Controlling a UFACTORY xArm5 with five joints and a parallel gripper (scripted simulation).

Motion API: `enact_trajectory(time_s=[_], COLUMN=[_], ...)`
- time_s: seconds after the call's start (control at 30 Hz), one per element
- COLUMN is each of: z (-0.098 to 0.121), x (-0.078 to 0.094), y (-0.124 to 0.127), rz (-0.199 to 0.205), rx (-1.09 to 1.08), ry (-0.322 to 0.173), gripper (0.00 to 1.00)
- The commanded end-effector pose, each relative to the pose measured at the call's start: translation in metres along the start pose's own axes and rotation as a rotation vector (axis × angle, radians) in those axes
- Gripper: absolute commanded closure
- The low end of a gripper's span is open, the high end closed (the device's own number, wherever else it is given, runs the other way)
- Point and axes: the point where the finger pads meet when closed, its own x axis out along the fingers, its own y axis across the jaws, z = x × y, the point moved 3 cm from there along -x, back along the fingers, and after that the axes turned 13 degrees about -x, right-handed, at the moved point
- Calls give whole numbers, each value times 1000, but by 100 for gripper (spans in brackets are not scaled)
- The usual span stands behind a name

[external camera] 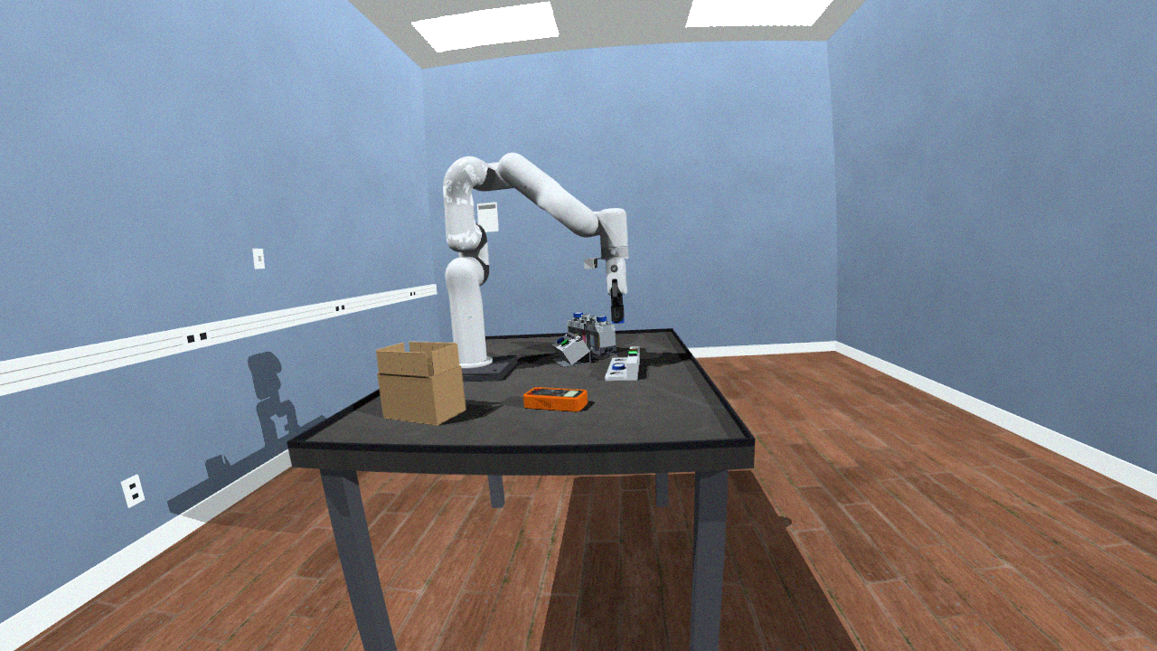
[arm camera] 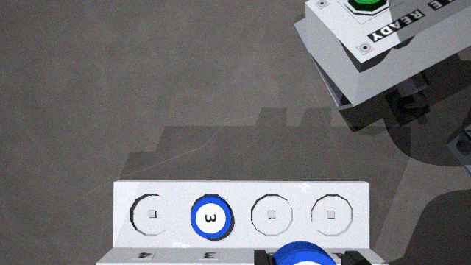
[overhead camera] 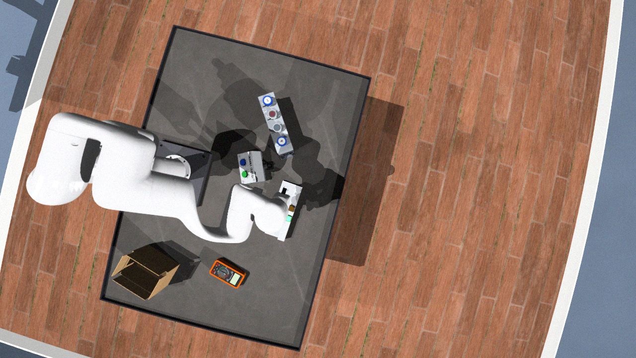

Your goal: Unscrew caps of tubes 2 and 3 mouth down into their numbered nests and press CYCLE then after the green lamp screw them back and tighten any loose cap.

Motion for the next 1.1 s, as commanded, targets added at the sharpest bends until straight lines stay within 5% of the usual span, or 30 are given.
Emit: enact_trajectory(time_s=[0.0, 0.47, 1.07], z=[1, -10, -33], x=[-17, -16, -15], y=[0, 53, 167], rz=[-8, -8, -7], rx=[0, 505, 505], ry=[-1, -3, -3], gripper=[100, 100, 100])
